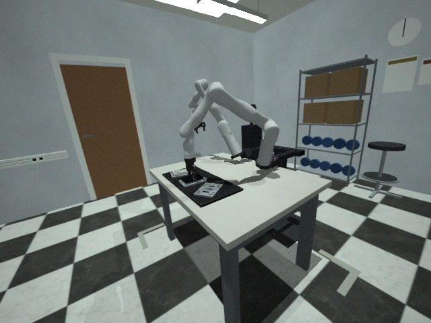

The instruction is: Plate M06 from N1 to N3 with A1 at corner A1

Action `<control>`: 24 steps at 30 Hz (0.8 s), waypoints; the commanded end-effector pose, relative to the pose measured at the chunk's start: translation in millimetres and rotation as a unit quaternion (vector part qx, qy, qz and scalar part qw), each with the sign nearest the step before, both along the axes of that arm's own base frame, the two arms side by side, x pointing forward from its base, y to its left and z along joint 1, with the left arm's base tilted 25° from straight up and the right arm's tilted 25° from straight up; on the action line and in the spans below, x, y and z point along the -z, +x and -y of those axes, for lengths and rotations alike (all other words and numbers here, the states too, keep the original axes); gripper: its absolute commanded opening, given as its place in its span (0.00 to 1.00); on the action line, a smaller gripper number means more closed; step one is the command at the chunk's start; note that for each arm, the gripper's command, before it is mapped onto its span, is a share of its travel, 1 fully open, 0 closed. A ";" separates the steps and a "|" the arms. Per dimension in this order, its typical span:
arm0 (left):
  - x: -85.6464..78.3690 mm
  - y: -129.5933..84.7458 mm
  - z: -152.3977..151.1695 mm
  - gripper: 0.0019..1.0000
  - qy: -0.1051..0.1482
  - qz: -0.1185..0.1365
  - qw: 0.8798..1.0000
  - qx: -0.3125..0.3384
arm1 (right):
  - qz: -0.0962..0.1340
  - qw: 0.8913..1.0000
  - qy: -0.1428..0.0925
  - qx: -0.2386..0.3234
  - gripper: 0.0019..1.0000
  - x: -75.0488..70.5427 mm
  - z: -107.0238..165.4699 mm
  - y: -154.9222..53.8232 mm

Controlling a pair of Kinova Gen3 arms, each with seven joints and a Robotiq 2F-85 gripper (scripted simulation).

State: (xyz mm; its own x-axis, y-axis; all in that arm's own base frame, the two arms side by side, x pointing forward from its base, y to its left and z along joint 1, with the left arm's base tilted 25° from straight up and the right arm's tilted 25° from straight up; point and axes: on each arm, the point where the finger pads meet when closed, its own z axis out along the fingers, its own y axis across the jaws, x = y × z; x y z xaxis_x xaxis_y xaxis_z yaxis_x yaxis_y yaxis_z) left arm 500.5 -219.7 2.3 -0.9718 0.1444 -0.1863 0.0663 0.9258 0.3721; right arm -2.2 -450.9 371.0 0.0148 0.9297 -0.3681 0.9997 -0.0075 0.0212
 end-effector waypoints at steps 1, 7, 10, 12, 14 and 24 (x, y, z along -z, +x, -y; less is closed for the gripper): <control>0.3 -0.4 -0.7 0.10 0.001 0.000 1.000 0.000 | 0.000 1.000 0.000 0.001 1.00 -0.9 -1.1 -3.4; -0.4 0.0 0.1 0.10 0.000 0.000 1.000 0.000 | 0.000 1.000 0.000 0.001 1.00 -0.9 -1.1 -3.4; -0.5 0.1 0.1 0.10 0.000 0.000 1.000 0.000 | 0.000 1.000 0.000 0.001 1.00 -0.9 -1.1 -3.4; -0.6 0.1 0.1 0.10 0.000 0.000 1.000 0.000 | 0.000 1.000 0.000 0.001 1.00 -0.9 -1.1 -3.4; -0.6 0.1 0.1 0.10 0.000 0.000 1.000 0.000 | 0.000 1.000 0.000 0.001 1.00 -0.9 -1.1 -3.4; 3.5 2.1 -2.1 0.10 0.000 0.001 1.000 0.000 | 0.000 1.000 0.000 0.001 1.00 -0.9 -1.1 -3.4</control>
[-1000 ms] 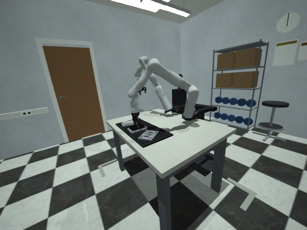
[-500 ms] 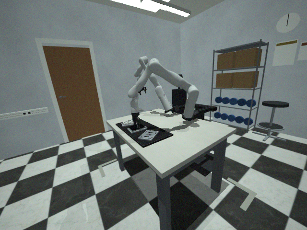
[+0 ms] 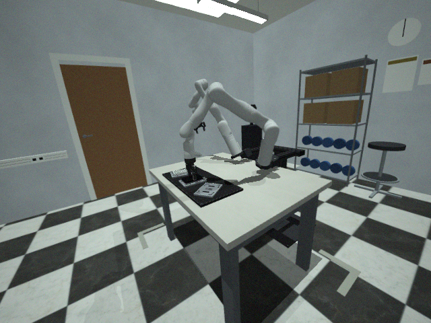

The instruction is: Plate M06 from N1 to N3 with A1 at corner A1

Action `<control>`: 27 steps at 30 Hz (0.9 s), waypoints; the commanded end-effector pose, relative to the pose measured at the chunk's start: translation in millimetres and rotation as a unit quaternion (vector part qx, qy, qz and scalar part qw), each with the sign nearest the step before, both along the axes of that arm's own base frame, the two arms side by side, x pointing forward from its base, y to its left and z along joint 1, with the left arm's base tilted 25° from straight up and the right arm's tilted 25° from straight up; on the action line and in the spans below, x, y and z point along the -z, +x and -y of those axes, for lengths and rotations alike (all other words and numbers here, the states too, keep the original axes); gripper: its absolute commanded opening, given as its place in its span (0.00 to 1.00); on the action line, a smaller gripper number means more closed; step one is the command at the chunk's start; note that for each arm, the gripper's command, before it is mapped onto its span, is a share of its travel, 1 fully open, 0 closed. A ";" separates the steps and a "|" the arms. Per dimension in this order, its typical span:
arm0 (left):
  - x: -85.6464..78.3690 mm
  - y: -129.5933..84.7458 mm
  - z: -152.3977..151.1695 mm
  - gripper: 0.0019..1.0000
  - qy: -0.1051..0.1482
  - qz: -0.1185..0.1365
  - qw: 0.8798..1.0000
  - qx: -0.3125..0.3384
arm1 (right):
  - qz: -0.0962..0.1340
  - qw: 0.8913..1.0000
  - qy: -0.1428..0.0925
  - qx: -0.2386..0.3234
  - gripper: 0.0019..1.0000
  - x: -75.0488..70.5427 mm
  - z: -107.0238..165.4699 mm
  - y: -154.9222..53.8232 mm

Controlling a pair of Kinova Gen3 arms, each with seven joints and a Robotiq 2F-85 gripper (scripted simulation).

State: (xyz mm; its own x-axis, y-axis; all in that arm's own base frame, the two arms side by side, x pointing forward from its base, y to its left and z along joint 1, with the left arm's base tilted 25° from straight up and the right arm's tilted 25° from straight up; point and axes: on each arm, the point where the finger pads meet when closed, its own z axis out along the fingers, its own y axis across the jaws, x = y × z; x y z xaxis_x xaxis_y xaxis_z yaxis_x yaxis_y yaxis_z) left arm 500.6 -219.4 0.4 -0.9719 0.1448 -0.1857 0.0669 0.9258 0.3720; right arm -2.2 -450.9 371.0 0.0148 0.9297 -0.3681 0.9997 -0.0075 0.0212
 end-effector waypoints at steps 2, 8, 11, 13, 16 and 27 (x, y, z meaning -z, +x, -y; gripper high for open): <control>2.3 2.0 -1.8 0.10 0.000 0.002 1.000 0.000 | 0.000 1.000 0.000 0.001 1.00 -0.9 -1.1 -3.4; 3.5 2.3 -2.4 0.10 0.000 0.002 1.000 0.000 | 0.000 1.000 0.000 0.001 1.00 -0.9 -1.1 -3.4; 4.4 2.6 -2.5 0.10 0.000 0.002 1.000 0.000 | 0.000 1.000 0.000 0.001 1.00 -0.9 -1.1 -3.4; 5.1 2.6 -3.1 0.10 0.000 0.001 1.000 0.000 | 0.000 1.000 0.000 0.001 1.00 -0.9 -1.1 -3.4; 6.0 2.8 -3.4 0.10 0.000 0.001 1.000 0.000 | 0.000 1.000 0.000 0.001 1.00 -0.9 -1.1 -3.4; 5.8 2.1 -2.7 0.10 0.000 0.001 1.000 0.000 | 0.000 1.000 0.000 0.001 1.00 -0.9 -1.1 -3.4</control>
State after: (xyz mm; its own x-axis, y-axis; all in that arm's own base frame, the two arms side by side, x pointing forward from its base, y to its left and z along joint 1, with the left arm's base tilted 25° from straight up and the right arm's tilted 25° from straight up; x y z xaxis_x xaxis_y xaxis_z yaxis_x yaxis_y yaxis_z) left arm 502.3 -217.0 -5.2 -0.9719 0.1444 -0.1860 0.0663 0.9258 0.3722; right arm -2.2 -450.9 371.0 0.0148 0.9297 -0.3681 0.9997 -0.0075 0.0212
